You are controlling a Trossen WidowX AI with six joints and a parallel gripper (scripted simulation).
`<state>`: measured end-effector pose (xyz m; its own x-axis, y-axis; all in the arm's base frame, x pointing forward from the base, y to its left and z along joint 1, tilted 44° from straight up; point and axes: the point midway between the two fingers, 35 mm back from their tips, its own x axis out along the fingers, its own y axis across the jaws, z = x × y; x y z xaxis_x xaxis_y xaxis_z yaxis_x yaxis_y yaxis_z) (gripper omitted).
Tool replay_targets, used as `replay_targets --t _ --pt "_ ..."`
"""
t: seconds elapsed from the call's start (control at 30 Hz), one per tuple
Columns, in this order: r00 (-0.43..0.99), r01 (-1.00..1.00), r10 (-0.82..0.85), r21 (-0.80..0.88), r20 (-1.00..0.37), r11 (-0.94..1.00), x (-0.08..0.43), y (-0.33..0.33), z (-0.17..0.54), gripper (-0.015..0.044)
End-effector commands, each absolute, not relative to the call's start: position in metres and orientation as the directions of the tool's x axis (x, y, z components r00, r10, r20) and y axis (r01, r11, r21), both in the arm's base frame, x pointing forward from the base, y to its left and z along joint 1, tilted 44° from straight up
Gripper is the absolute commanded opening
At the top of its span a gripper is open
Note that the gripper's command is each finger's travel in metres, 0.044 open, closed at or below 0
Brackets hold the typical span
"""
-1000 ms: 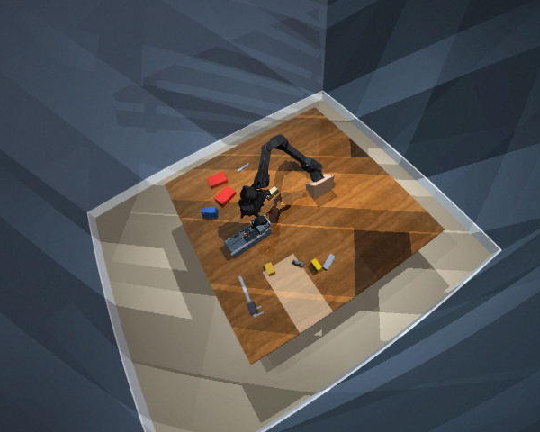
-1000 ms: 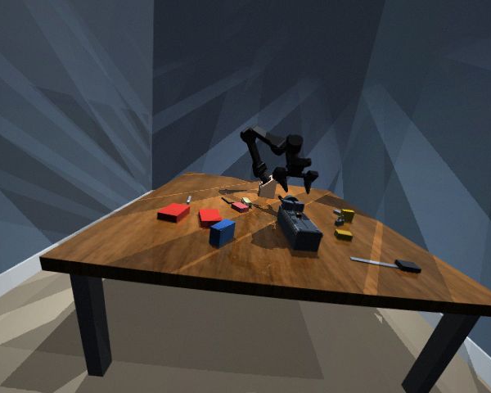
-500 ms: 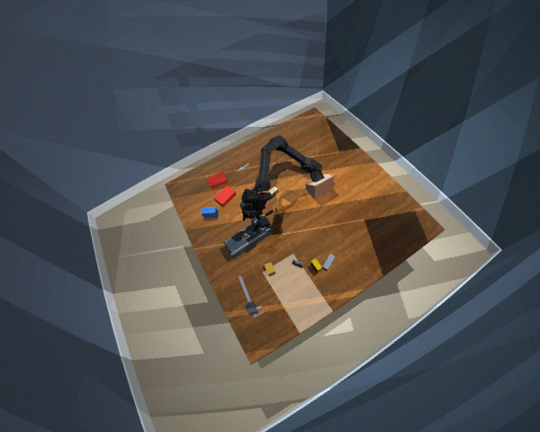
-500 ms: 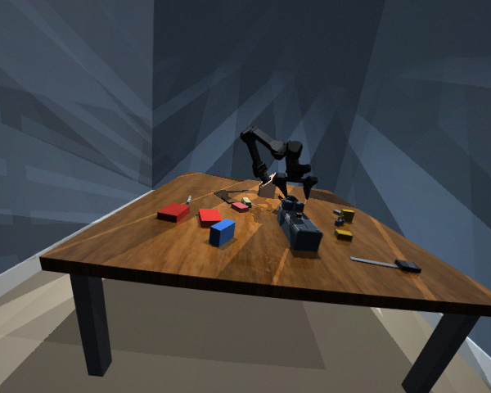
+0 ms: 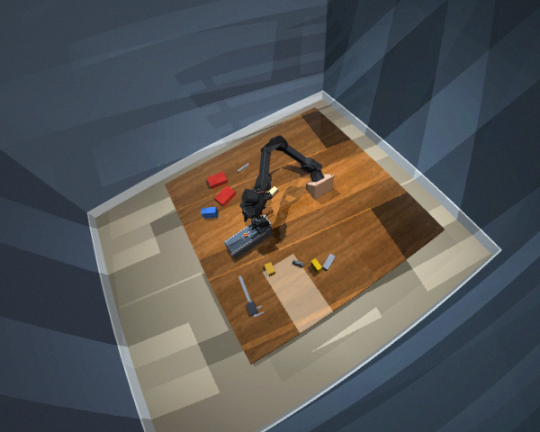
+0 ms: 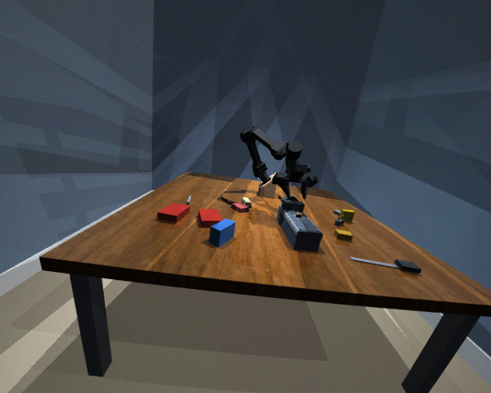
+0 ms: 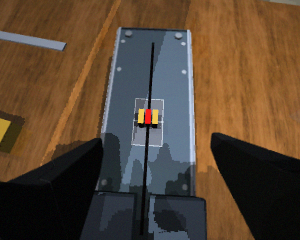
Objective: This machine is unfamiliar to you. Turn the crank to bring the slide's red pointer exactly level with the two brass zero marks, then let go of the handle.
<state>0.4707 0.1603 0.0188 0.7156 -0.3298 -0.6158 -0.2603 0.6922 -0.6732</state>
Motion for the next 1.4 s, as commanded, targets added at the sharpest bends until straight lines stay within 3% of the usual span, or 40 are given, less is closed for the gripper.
replay_targets --t 0.0,0.3,0.9,1.37 --pt "0.714 -0.268 -0.326 -0.673 -0.619 0.689 0.4701 0.1604 0.0172 0.023" --pt "0.714 -0.268 -0.326 -0.673 -0.619 0.689 0.4701 0.1604 0.0172 0.0" --pt "0.715 -0.261 -0.329 -0.673 -0.616 0.692 0.4707 0.1604 0.0186 0.0" --pt "0.715 -0.261 -0.329 -0.673 -0.616 0.692 0.4707 0.1604 0.0186 0.0367"
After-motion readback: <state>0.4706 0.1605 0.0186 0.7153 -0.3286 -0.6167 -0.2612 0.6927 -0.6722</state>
